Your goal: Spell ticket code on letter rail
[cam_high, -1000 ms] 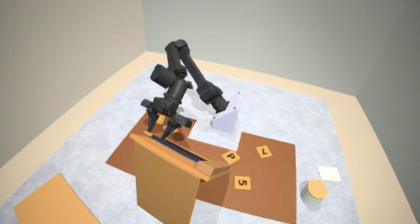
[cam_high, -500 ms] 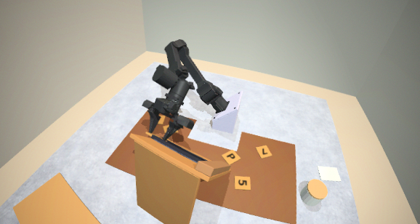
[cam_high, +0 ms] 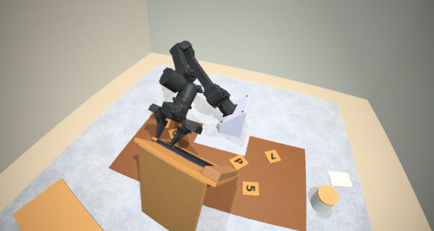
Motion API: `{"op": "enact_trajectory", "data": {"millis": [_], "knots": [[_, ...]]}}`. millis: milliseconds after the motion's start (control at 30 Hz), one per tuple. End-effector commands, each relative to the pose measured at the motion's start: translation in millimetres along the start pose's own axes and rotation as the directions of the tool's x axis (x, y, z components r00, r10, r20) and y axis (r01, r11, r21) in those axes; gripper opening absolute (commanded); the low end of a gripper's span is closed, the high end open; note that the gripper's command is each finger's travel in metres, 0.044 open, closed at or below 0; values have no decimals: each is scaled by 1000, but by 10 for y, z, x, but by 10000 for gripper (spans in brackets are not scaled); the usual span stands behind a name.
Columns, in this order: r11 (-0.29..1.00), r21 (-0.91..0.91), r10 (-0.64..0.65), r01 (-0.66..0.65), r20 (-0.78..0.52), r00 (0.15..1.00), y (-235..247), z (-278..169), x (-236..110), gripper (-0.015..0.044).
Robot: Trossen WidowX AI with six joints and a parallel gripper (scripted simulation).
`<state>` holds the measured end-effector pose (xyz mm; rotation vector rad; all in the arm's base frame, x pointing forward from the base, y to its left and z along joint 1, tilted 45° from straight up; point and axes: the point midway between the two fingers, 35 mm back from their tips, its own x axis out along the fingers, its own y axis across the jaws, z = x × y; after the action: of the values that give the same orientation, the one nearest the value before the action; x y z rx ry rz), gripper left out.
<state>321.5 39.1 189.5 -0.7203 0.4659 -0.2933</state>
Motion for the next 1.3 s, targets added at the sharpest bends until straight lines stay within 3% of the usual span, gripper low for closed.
{"op": "enact_trajectory", "data": {"millis": [0, 1267], "knots": [[1000, 4, -2, 2, 1, 1000, 25, 2, -3, 0], [1000, 5, -1, 1, 1, 1000, 204, 0, 2, 0]]}}
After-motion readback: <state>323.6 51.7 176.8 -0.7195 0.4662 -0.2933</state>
